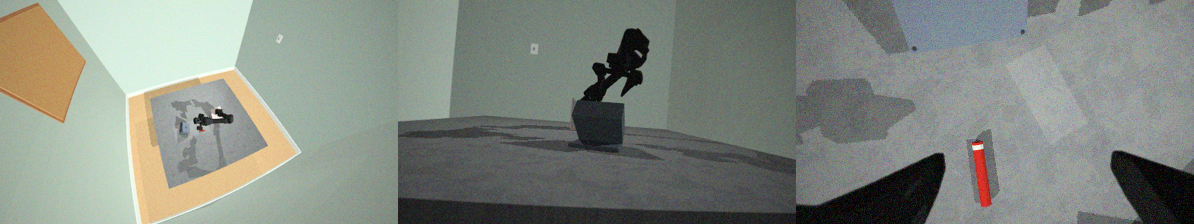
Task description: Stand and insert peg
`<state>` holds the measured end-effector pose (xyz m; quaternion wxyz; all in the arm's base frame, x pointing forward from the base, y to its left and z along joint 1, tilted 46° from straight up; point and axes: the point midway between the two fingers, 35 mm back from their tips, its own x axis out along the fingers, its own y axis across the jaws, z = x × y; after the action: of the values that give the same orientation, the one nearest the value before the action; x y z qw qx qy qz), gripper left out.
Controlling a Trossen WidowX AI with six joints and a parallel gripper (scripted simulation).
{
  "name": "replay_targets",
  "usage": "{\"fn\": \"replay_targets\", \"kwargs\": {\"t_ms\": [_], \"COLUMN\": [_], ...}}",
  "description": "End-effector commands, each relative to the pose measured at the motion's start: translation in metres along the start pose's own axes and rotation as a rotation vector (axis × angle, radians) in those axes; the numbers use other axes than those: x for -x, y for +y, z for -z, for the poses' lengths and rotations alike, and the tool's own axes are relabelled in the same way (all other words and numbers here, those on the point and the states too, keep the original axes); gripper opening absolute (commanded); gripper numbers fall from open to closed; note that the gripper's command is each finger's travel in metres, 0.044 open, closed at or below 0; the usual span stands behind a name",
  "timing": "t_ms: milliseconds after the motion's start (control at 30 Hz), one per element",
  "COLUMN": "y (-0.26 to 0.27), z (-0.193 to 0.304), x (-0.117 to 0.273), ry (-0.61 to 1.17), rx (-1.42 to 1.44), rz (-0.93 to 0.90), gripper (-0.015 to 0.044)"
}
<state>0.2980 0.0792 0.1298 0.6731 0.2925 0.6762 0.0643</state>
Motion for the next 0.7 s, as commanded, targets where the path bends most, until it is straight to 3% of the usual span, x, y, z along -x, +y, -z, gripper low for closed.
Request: {"fn": "replay_targets", "kwargs": {"t_ms": [0, 300, 667], "y": [0.010, 0.031, 0.033], "z": [0.008, 0.030, 0.032], "x": [-0.024, -0.069, -0.078], "ry": [0.105, 0.309, 0.312], "rx": [0.038, 0.094, 0.095], "rz": [-0.064, -0.200, -0.201], "gripper": [0.0440, 0.0440, 0.0440]}}
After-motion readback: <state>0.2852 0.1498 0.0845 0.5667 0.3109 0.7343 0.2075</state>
